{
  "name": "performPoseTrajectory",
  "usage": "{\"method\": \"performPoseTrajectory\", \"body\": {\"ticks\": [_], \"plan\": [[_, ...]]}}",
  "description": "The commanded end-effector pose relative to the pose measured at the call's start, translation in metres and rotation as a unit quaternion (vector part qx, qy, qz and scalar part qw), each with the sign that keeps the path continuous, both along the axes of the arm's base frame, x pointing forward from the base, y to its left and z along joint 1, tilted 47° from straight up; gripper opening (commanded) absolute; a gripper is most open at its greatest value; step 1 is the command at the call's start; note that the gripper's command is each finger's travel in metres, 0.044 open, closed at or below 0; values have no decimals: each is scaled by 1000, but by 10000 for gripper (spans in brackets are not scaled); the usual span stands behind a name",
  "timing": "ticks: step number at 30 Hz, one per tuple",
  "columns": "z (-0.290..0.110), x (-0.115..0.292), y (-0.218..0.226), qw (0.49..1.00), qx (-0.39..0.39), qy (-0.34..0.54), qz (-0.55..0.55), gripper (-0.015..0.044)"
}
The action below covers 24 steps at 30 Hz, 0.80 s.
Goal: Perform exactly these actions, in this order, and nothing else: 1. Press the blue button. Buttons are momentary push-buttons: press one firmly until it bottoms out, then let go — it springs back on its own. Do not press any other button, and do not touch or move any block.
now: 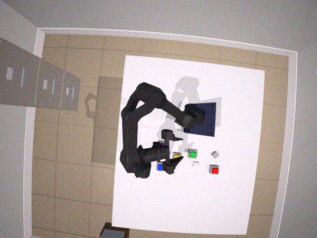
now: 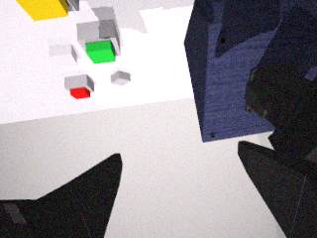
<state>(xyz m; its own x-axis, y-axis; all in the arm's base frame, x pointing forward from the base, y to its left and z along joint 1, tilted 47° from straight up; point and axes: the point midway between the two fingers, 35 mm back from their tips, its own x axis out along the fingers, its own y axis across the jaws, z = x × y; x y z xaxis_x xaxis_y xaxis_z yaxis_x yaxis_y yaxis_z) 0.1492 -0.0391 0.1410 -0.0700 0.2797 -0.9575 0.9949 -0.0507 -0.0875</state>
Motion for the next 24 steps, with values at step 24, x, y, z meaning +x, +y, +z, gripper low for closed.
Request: {"method": "performPoseTrajectory", "body": {"ticks": [24], "plan": [[30,146,-76,632,-342,174,674,400]]}}
